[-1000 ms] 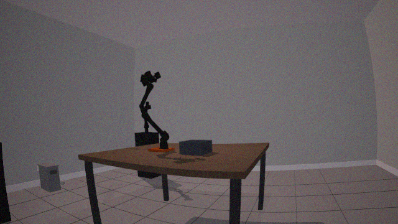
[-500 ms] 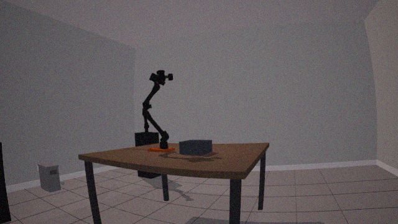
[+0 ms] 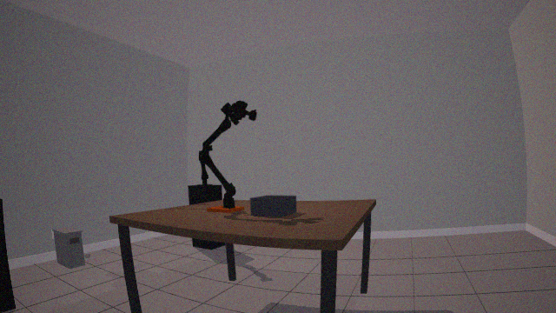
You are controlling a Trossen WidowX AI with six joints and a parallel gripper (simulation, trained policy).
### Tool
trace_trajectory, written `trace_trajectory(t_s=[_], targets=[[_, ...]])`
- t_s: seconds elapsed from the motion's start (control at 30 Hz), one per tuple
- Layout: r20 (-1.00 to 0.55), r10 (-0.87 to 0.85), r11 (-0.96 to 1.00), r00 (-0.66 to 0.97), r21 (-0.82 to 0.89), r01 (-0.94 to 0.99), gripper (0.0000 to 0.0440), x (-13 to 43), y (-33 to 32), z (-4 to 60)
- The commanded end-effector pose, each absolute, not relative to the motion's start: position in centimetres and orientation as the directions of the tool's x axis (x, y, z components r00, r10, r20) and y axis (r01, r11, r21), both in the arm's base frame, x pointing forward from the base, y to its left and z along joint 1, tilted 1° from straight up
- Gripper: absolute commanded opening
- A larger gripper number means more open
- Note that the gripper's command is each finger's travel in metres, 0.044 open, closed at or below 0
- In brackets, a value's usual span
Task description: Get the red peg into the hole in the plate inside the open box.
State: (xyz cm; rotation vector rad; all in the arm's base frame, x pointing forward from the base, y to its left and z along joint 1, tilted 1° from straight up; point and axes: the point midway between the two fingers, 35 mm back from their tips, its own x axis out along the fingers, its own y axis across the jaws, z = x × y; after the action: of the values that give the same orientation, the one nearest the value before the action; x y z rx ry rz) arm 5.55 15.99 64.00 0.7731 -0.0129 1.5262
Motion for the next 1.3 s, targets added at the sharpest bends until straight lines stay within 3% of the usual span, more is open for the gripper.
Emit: trace_trajectory(t_s=[0.0, 0.33, 0.7, 0.97, 1.27], targets=[[0.436, 0.881, -0.088, 0.182, 0.531, -0.843, 0.0440, 8.2, 16.8, 62.6], [0.282, 0.852, 0.088, 0.441, 0.753, -0.652, 0.0440, 15.5, 17.9, 57.3], [0.010, 0.773, 0.278, 0.634, 0.893, -0.353, 0.0440, 21.8, 17.9, 49.2], [-0.229, 0.694, 0.406, 0.682, 0.908, -0.108, 0.0440, 24.4, 17.5, 42.3], [-0.502, 0.592, 0.533, 0.631, 0.831, 0.161, 0.0440, 25.0, 16.9, 34.2]])
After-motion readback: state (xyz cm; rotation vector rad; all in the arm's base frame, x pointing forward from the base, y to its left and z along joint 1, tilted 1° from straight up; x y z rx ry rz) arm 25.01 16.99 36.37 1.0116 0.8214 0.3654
